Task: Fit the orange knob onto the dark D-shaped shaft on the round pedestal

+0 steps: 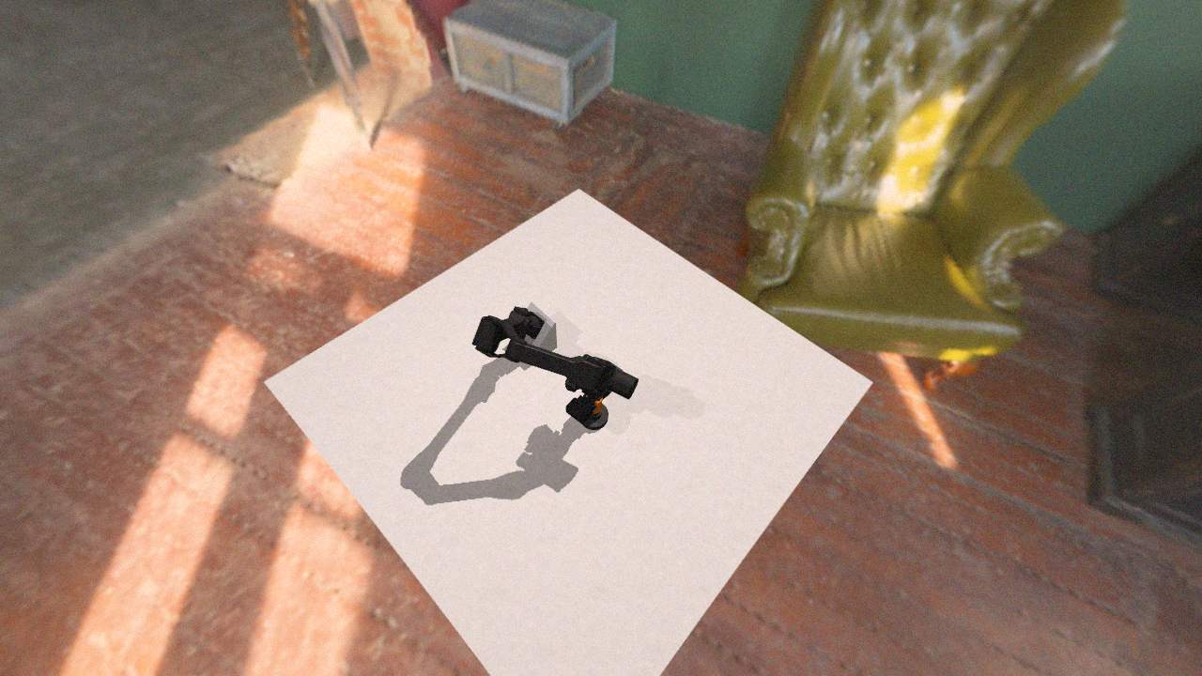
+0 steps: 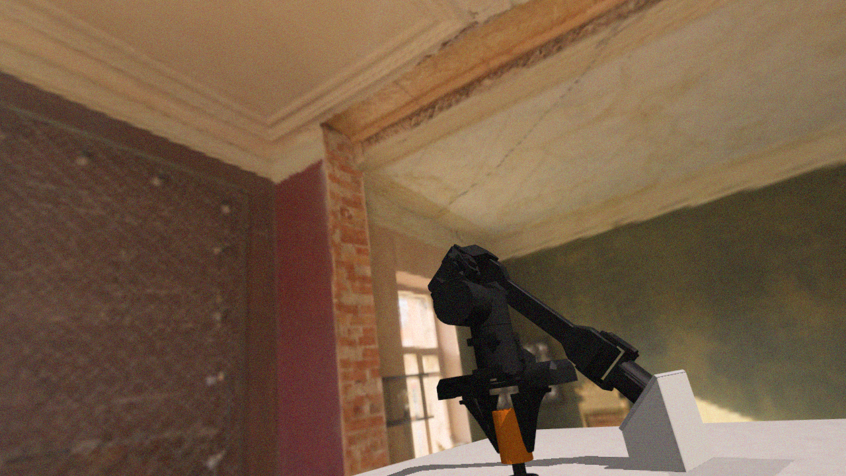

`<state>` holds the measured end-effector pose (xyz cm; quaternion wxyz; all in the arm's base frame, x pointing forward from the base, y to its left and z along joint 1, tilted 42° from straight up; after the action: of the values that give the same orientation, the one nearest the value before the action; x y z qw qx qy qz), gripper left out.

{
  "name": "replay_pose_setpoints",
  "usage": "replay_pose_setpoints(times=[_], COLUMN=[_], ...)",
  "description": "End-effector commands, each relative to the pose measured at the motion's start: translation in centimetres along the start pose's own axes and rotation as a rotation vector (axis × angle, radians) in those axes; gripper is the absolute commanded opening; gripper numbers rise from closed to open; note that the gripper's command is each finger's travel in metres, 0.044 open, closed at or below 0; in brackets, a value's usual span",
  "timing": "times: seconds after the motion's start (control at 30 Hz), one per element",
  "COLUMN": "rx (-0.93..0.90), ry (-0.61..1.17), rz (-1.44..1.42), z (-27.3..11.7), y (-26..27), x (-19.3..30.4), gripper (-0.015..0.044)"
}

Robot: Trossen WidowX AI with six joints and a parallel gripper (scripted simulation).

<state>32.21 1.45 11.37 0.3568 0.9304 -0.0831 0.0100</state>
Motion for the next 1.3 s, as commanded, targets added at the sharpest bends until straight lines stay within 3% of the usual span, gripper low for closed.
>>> replay_pose_setpoints(times=[0.0,0.23,1.27], rx=[-0.003,-0.003,0.003], ry=[0.003,0.004,0.005], rz=[0.0,0.183,2.27], z=[-0.31,-0.37,-0.26], y=[0.16,0.13,0.26], x=[0.06,0.13,0.05], gripper=[0.0,0.0,0.0])
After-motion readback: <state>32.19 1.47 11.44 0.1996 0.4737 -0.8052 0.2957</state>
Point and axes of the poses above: the point midway between the two fingers, 35 mm back from their tips, its own z axis out along the fingers, its own y axis across the jaws, x = y × z, the point moved 10 cm from there along -z, back along the fingers, and after that the axes turned 13 degrees about z, right-handed, at the moved point
